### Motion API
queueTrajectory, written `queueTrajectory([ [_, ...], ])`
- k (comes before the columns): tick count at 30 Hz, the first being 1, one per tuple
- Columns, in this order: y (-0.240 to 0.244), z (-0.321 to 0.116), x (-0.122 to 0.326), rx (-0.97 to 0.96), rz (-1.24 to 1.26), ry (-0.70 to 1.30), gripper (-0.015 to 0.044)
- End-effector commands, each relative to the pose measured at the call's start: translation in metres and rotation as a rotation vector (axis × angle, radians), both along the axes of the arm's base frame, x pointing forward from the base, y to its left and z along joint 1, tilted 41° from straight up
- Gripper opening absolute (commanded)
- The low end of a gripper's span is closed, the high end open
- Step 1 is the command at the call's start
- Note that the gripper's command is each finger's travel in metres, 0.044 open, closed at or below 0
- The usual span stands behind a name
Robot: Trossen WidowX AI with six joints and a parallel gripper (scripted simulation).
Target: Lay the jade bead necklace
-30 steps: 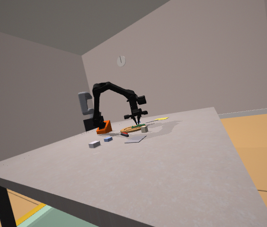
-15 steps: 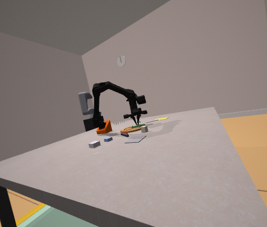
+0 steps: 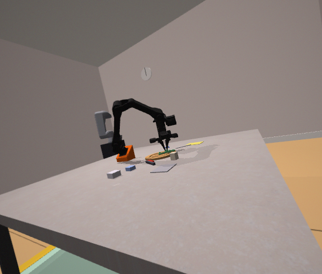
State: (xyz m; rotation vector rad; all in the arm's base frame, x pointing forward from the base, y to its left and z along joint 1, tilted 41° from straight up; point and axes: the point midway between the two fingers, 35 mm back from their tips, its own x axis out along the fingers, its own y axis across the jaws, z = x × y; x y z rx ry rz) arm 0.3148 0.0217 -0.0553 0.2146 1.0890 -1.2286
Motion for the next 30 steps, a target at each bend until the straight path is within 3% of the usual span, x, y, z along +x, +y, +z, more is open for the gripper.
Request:
queueTrajectory([
  [1, -0.0023, -0.0033, 0.0007, 0.003, -0.001, -0.003, 0.0000],
  [2, -0.0028, -0.0039, 0.0006, 0.003, -0.001, -0.003, 0.0000],
  [19, -0.0008, -0.0004, 0.0003, 0.001, -0.003, -0.001, 0.0440],
  [30, 0.0016, 0.0024, 0.0005, 0.003, -0.001, -0.003, 0.0440],
])
